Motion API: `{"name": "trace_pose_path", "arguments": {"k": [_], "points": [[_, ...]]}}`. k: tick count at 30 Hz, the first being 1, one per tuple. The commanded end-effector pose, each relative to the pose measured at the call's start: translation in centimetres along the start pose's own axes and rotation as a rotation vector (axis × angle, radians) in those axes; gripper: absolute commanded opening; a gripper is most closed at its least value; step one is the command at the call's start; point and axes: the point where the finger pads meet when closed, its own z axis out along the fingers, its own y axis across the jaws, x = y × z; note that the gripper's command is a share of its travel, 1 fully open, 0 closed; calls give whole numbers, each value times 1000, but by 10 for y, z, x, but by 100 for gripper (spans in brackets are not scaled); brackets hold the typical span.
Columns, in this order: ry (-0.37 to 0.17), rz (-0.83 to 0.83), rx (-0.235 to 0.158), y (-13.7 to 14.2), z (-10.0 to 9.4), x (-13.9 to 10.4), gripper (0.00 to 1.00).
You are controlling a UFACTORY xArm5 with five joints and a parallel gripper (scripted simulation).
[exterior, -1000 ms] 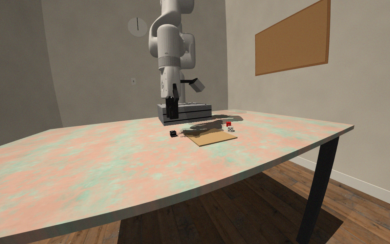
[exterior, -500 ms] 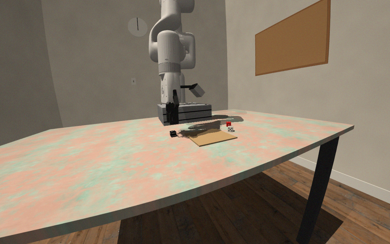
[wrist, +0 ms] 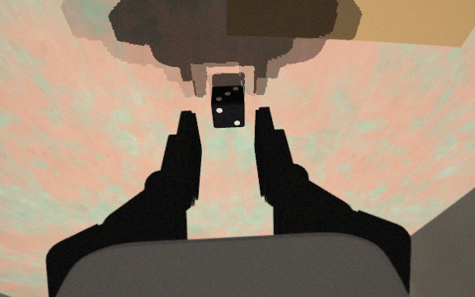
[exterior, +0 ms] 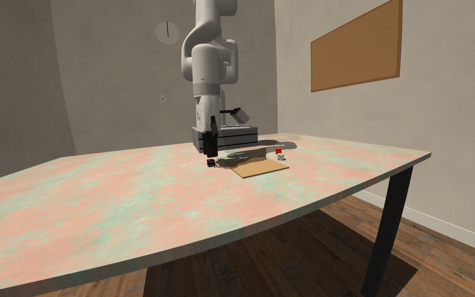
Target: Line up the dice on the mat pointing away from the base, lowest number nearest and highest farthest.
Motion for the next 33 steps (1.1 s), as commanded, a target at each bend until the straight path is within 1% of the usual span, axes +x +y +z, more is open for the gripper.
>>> {"name": "trace_pose_path", "arguments": {"k": [1, 8, 33], "points": [[-1, 0, -3, 1, 3, -1, 36], [-1, 0, -3, 1, 5, -1, 36], [-1, 0, -3, 1, 6, -1, 36]]}}
